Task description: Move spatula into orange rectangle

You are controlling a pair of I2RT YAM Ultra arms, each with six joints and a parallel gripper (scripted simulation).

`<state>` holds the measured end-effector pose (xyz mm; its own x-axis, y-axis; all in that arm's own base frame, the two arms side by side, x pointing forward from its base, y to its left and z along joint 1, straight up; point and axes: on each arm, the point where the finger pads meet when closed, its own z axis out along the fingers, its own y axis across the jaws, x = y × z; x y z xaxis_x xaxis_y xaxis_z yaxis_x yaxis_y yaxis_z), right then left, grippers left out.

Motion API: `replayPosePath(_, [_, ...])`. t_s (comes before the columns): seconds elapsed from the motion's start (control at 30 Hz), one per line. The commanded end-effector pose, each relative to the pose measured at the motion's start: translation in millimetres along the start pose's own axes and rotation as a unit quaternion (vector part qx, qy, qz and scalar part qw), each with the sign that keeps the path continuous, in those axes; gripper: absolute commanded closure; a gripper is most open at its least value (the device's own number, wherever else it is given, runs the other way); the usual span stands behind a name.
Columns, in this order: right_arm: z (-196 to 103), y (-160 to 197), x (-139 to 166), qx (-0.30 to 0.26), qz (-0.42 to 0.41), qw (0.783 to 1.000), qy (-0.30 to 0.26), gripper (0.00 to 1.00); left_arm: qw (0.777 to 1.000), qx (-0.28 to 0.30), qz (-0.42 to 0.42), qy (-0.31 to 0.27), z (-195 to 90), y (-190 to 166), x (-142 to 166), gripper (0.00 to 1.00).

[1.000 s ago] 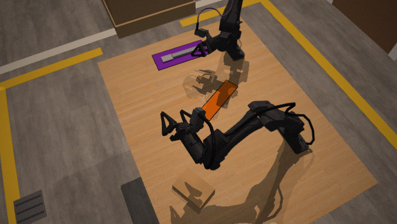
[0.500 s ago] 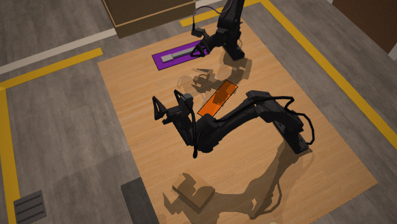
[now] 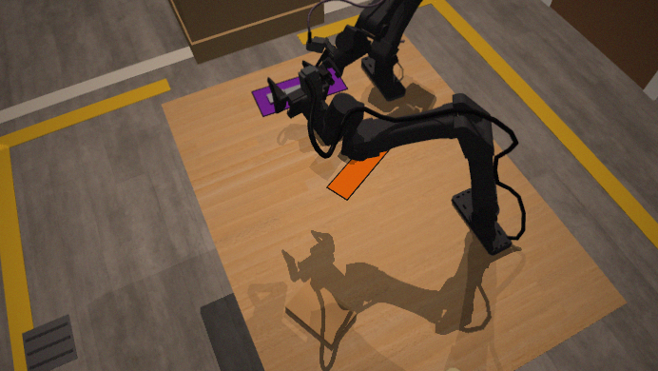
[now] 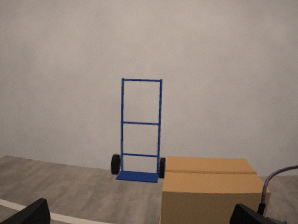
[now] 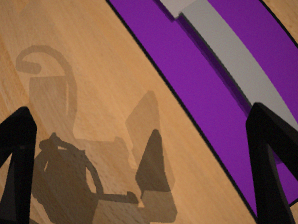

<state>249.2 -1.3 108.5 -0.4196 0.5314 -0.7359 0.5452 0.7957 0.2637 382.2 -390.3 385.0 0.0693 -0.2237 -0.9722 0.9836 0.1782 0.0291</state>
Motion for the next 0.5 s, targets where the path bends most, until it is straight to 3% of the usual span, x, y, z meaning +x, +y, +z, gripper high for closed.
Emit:
replayPosePath(0.0, [1, 7, -8, -0.049, -0.057, 0.997, 0.013, 0.00, 0.992, -0.096, -0.026, 0.079, 16, -8, 6, 0.00])
replayPosePath(0.17, [1, 5, -17, -0.055, -0.070, 0.996, 0.011, 0.00, 0.989, -0.100, -0.037, 0.107, 22, -35, 15, 0.00])
replayPosePath(0.47, [11, -5, -37, -0.074, -0.154, 0.985, 0.024, 0.00, 0.957, -0.127, -0.041, 0.257, 5, -129, 64, 0.00])
